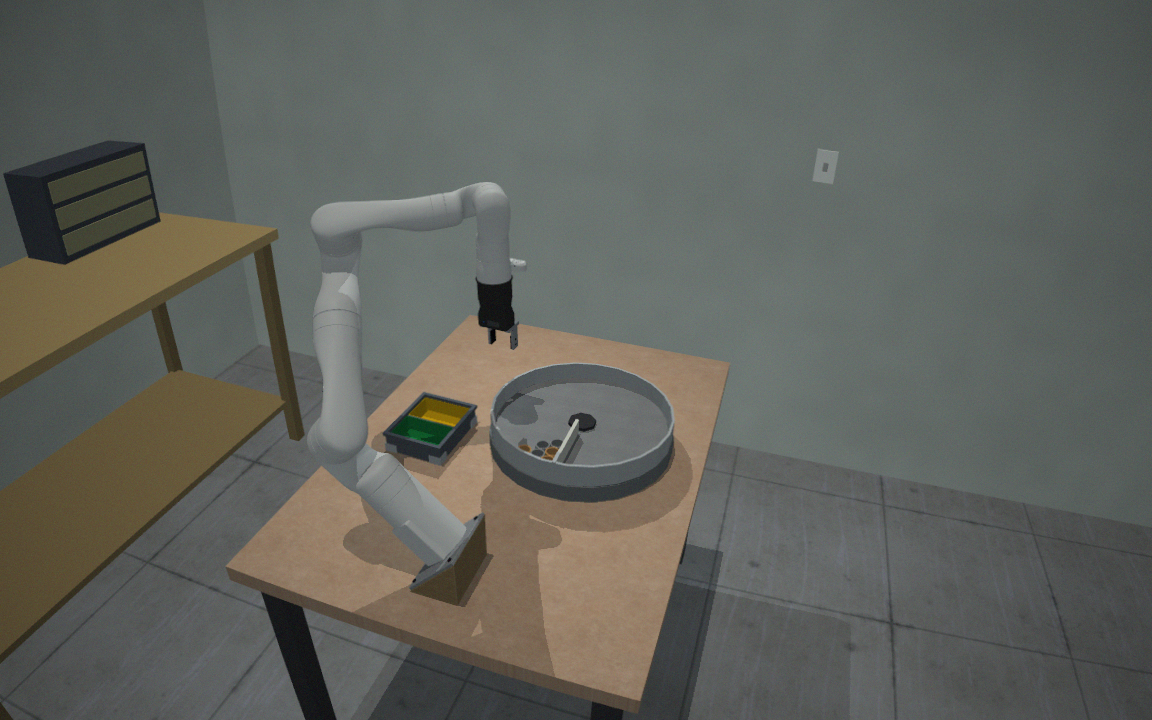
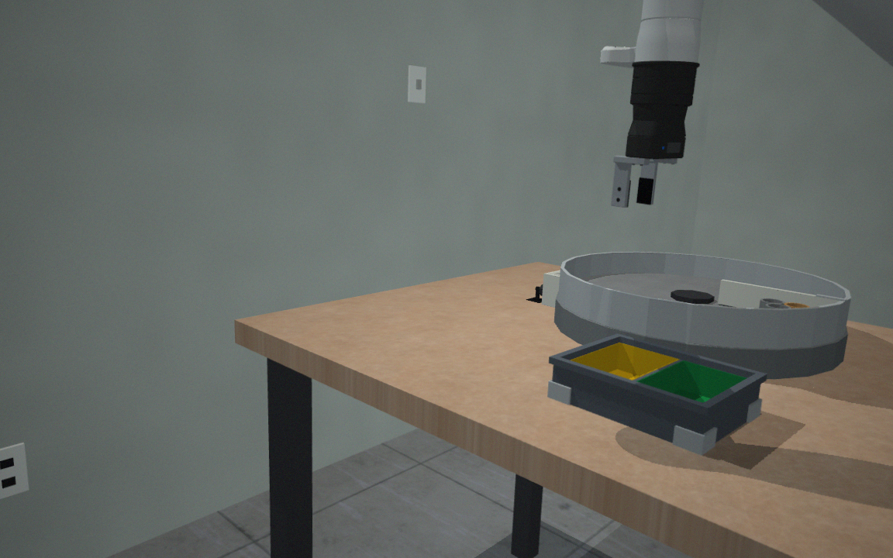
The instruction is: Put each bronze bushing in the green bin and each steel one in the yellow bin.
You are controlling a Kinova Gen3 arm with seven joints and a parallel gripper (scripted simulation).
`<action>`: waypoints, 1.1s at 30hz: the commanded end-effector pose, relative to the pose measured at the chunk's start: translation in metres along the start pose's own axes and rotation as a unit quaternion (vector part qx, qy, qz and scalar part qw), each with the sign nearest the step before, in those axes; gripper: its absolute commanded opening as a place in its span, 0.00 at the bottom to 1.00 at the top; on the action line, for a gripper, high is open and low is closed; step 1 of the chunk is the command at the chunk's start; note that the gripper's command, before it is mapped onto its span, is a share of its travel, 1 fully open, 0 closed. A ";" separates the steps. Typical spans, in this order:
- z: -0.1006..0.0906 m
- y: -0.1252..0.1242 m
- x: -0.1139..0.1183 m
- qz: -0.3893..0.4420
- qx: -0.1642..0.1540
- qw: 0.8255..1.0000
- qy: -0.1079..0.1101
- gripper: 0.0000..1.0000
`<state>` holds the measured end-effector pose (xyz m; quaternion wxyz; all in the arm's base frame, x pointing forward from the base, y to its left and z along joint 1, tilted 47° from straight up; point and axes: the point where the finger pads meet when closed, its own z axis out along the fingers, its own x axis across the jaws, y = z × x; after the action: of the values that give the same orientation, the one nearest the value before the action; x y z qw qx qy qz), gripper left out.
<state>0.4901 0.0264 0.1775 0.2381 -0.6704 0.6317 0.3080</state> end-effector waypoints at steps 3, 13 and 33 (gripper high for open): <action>-0.001 0.000 0.000 0.000 0.001 1.000 0.000 1.00; -0.001 0.000 0.000 0.000 0.001 1.000 0.000 1.00; -0.103 0.034 0.027 0.000 0.001 1.000 0.000 1.00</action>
<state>0.4686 -0.0520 0.2268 0.2367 -0.6728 0.6278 0.3118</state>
